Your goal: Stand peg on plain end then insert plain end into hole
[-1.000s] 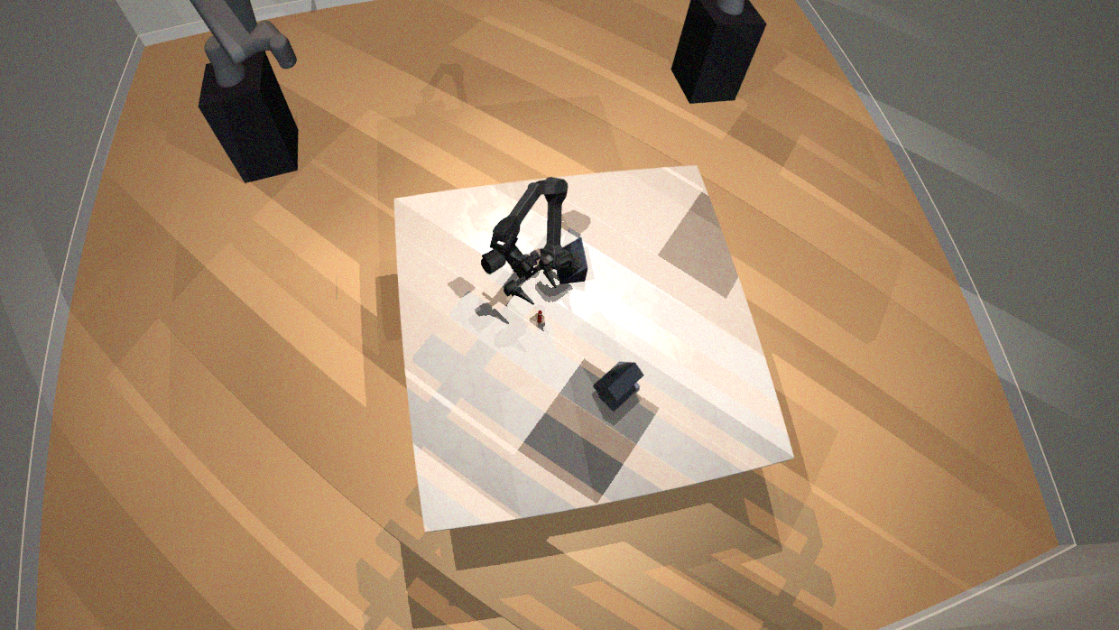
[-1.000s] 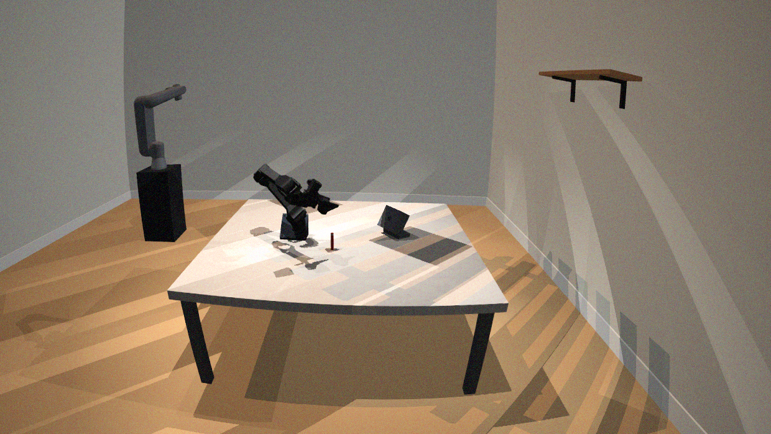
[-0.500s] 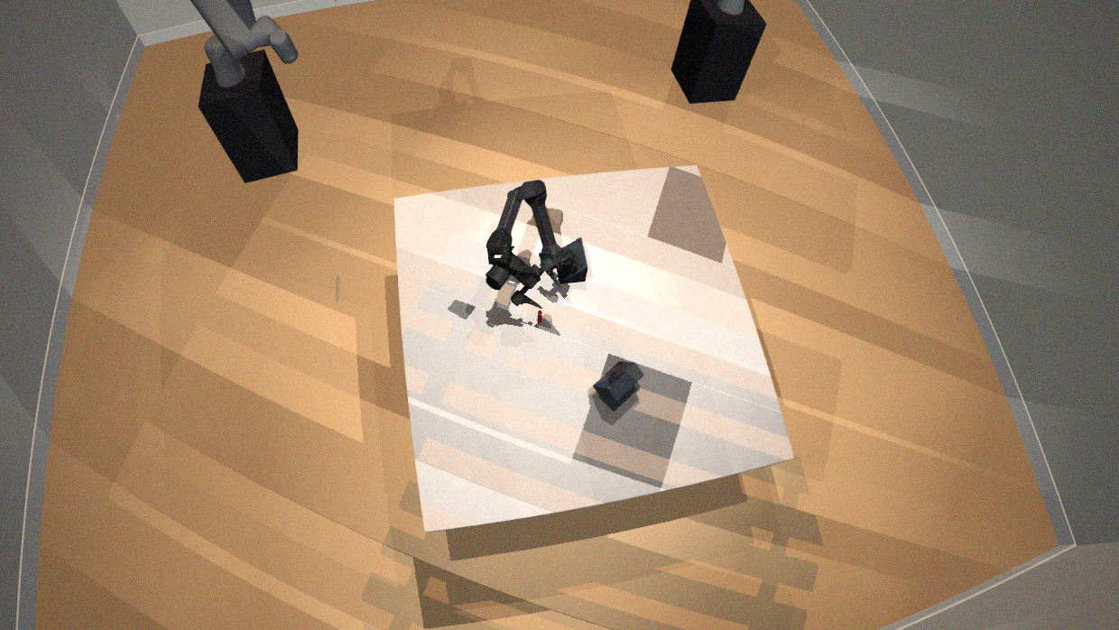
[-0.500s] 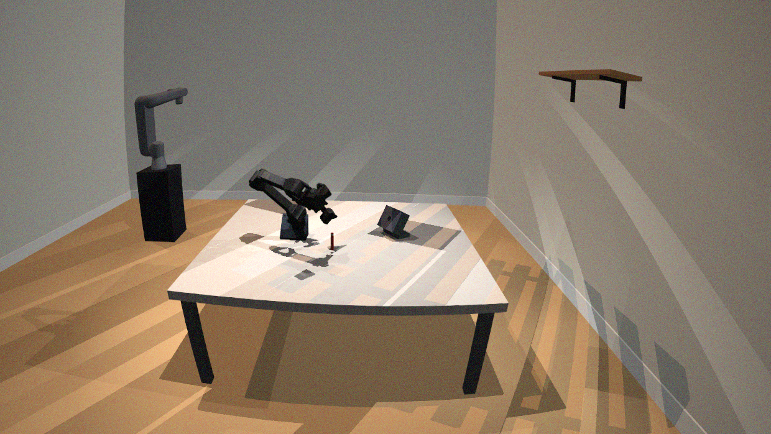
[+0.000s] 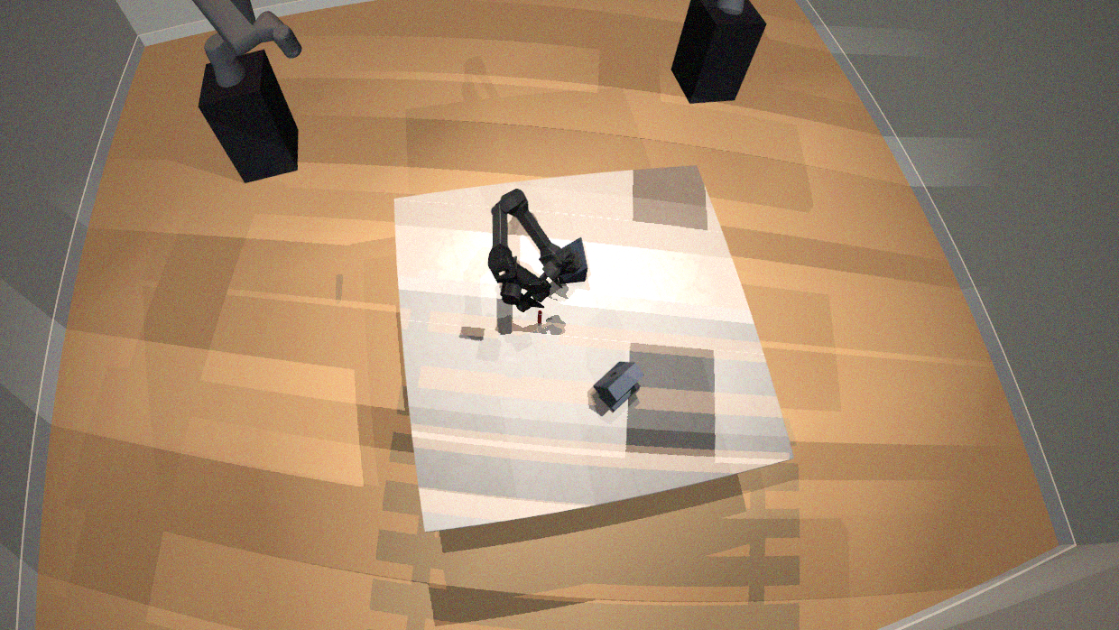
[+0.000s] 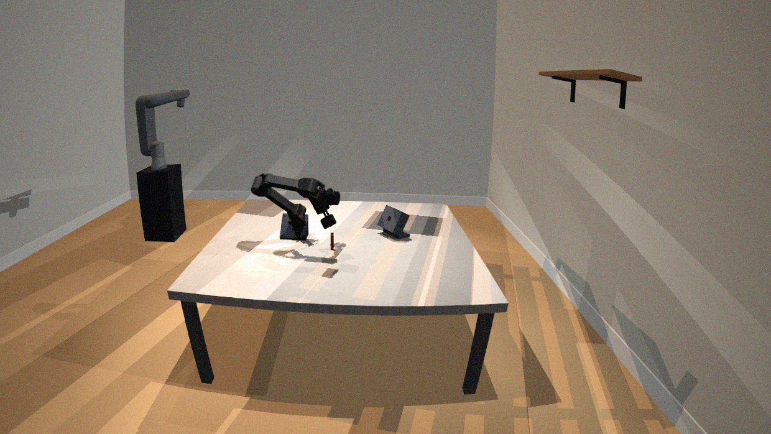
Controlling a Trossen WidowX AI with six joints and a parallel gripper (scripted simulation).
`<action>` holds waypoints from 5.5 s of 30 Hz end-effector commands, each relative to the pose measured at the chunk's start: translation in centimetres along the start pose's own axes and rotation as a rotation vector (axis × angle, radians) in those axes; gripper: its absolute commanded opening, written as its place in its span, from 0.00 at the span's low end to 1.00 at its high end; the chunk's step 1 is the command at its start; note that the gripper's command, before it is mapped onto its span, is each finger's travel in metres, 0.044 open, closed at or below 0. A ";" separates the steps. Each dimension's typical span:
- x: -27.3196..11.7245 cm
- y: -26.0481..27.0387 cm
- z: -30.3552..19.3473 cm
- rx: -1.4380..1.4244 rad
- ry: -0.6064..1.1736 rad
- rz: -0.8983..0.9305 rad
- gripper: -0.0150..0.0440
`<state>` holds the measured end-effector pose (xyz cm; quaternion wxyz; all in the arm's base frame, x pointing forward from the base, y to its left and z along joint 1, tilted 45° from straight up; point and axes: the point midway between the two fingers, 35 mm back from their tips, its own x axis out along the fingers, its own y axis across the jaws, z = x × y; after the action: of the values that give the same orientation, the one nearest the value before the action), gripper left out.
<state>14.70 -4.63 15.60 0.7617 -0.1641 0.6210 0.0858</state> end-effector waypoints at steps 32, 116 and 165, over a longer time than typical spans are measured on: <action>-0.6 -3.2 2.3 -0.078 0.523 -0.558 1.00; 5.2 -7.4 -1.3 0.204 0.432 -0.628 0.25; 2.4 -2.6 4.2 0.164 0.357 -0.540 0.25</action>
<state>19.75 -5.95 14.86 0.6420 -0.2757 0.6837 -0.2105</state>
